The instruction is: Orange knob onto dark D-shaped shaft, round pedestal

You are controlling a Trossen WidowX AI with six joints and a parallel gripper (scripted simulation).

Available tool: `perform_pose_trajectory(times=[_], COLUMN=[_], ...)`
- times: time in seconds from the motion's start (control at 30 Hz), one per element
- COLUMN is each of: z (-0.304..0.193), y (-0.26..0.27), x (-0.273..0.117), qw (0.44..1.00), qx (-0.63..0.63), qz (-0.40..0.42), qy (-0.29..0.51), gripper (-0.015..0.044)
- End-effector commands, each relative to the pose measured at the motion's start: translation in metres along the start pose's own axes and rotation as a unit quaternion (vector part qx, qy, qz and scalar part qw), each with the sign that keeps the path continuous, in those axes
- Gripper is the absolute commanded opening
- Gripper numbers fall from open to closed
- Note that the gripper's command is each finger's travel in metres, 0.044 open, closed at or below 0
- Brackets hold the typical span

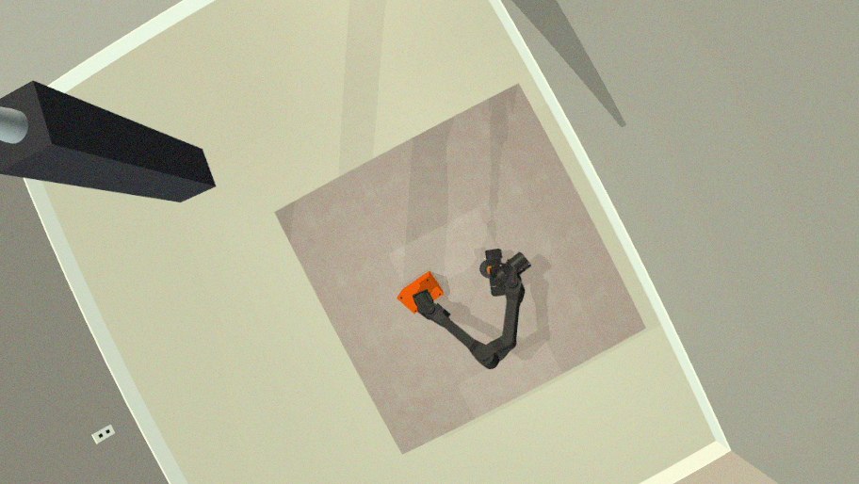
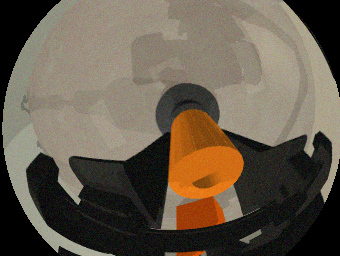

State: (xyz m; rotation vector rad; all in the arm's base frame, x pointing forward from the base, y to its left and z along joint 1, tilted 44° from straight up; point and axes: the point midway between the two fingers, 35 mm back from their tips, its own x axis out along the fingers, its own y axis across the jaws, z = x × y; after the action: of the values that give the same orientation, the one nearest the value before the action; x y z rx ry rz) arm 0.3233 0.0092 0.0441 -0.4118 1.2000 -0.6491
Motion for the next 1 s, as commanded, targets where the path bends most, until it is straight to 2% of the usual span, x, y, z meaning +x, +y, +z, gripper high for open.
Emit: perform_pose_trajectory(times=[0.0, 0.27, 0.5, 0.97], z=[0.0003, 0.0009, 0.0019, 0.0002], y=[-0.0003, -0.0008, 0.0006, -0.0002], x=[0.0002, -0.0039, -0.0028, 0.0012], qw=[1.0, 1.0, 0.994, 0.995], qx=[0.004, 0.008, 0.108, 0.103], qz=[0.0, 0.0, 0.0, 0.0], qy=[-0.001, -0.001, -0.001, -0.001], gripper=[0.0, 0.0, 0.0, 0.0])
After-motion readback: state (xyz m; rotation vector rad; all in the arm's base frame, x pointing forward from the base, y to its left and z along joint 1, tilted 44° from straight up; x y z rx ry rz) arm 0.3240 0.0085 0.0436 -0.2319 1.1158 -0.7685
